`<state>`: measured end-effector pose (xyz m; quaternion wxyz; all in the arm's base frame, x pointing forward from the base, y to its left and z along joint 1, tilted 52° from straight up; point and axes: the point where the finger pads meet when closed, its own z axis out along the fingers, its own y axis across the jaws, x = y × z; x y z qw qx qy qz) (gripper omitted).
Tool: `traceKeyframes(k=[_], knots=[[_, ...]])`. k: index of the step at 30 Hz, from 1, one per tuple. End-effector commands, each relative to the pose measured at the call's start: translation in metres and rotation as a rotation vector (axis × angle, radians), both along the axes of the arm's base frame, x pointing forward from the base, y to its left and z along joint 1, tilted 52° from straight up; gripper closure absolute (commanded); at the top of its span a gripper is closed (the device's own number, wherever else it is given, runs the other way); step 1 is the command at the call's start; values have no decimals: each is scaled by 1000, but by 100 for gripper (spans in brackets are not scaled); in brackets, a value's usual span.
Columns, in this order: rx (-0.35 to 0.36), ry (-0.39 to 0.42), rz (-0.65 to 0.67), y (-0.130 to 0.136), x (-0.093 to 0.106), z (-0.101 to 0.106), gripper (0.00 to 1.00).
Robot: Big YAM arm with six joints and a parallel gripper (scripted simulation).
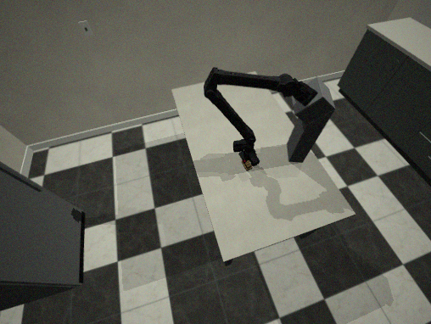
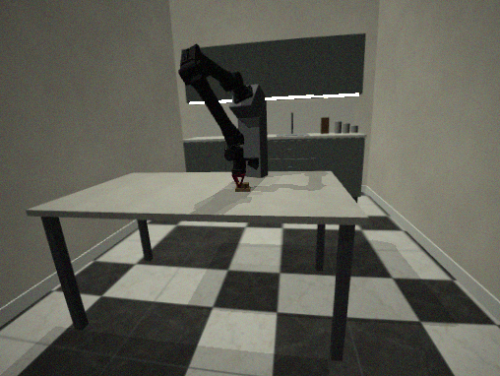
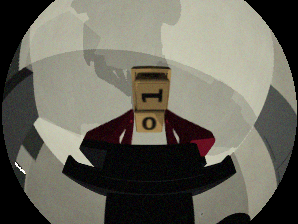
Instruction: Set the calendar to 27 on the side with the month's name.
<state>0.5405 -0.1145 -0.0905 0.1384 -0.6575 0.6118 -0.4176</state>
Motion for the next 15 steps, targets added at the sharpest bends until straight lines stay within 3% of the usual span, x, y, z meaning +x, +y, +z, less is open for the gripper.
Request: traceKeyframes(k=[1, 2, 13, 15], knots=[[-2, 15, 3, -3, -5, -9, 58], [-2, 15, 3, -3, -5, -9, 54], [-2, 16, 3, -3, -5, -9, 54], [1, 29, 4, -1, -12, -12, 54]])
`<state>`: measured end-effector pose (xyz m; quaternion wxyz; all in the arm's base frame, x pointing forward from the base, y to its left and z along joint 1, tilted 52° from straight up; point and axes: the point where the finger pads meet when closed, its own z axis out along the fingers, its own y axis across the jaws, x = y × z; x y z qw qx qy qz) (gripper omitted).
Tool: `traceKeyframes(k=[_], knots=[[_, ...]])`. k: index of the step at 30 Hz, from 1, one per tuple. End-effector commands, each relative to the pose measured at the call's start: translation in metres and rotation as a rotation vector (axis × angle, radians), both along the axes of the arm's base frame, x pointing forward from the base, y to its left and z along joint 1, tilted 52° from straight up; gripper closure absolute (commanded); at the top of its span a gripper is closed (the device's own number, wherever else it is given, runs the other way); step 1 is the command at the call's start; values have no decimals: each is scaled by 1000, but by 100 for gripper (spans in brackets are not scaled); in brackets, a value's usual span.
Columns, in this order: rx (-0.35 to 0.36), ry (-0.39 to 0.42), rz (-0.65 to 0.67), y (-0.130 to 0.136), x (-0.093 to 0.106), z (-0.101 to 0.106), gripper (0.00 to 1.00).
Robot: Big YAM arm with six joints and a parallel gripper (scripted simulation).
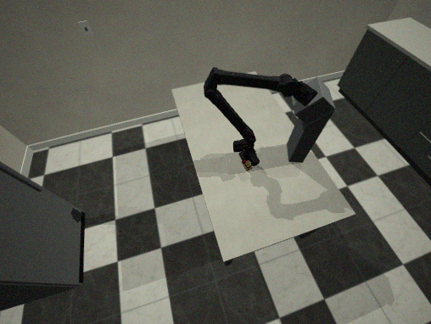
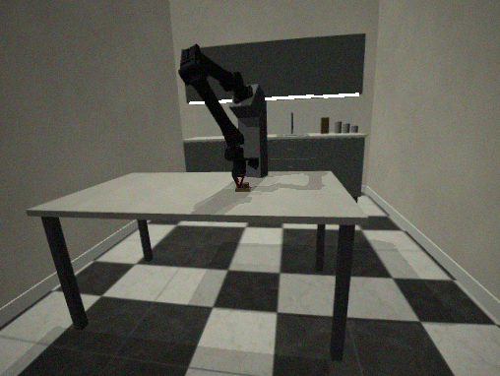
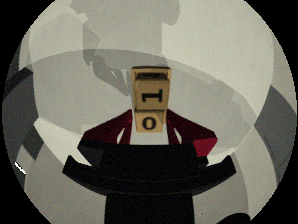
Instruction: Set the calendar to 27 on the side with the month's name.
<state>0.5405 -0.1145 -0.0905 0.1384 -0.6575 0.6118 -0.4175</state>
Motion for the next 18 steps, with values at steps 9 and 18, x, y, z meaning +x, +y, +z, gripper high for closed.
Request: traceKeyframes(k=[9, 18], knots=[[10, 25, 11, 17, -30, 9, 54], [10, 27, 10, 31, -65, 37, 54]])
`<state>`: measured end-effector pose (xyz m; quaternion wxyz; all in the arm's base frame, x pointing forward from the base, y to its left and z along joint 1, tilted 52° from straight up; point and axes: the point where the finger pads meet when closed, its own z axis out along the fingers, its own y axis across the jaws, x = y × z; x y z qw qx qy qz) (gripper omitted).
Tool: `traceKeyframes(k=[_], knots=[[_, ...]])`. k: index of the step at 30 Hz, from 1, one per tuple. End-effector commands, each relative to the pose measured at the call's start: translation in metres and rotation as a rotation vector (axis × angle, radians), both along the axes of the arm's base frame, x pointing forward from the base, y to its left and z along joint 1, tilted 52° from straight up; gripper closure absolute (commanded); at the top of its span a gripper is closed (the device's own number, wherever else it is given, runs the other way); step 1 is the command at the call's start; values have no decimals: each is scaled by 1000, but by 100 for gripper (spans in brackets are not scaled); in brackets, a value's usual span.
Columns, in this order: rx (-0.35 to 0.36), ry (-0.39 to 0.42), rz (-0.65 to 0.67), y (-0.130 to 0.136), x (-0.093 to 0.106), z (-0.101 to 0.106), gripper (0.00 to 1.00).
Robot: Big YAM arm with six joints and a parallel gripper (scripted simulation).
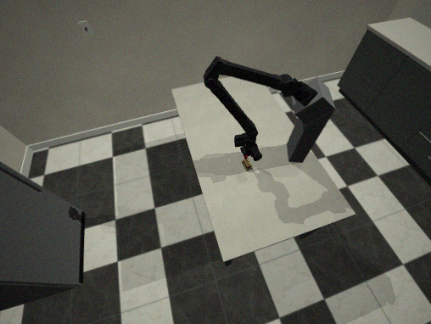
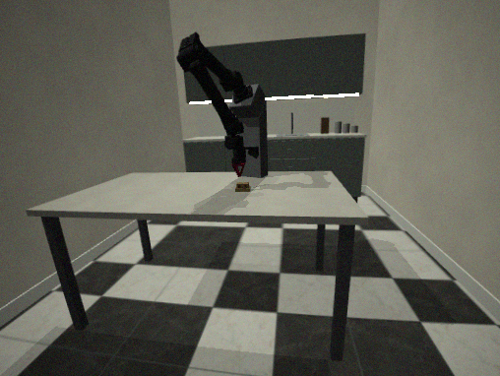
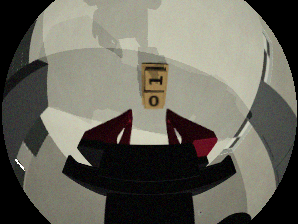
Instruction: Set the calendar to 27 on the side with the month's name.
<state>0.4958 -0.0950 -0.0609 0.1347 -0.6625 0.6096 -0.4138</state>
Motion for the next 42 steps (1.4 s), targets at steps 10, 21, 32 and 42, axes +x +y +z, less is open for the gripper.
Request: traceKeyframes(k=[10, 21, 32, 42], knots=[[13, 13, -6, 14, -36, 20, 54], [10, -3, -2, 14, -27, 23, 0], [10, -3, -2, 14, -27, 23, 0], [12, 12, 3, 21, -41, 25, 0]])
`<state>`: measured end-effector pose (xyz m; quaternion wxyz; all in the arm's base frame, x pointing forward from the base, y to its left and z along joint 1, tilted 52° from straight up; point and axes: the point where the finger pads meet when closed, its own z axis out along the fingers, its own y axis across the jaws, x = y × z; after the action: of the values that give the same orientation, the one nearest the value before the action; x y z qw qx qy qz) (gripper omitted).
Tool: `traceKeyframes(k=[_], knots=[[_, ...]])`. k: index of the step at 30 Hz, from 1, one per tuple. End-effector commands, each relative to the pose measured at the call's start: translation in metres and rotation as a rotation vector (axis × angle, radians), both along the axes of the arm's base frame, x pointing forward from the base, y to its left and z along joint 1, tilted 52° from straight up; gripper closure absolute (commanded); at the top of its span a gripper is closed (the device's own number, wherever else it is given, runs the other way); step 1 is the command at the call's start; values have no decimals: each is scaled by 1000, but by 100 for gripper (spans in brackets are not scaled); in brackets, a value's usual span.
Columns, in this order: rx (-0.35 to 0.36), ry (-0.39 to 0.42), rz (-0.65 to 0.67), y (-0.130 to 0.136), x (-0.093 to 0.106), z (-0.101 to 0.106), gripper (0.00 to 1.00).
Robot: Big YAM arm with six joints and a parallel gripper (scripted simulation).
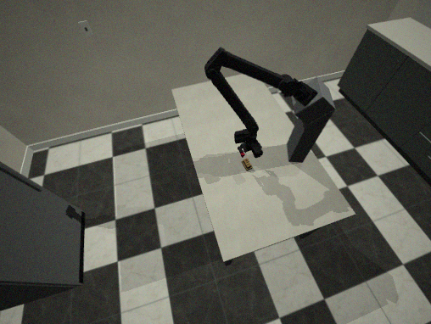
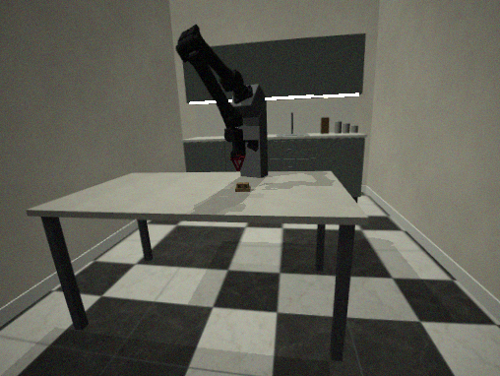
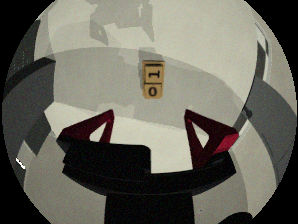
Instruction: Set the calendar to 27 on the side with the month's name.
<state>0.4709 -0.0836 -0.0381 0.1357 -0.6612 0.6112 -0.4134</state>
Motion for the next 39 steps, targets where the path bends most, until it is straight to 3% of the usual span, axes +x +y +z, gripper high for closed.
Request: traceKeyframes(k=[1, 13, 19, 25, 39], knots=[[9, 13, 6, 10, -18, 4, 0], [8, 9, 6, 27, -56, 38, 0], [7, 7, 6, 30, -63, 45, 0], [8, -11, -5, 27, -58, 53, 0], [6, -2, -3, 27, -58, 48, 0]])
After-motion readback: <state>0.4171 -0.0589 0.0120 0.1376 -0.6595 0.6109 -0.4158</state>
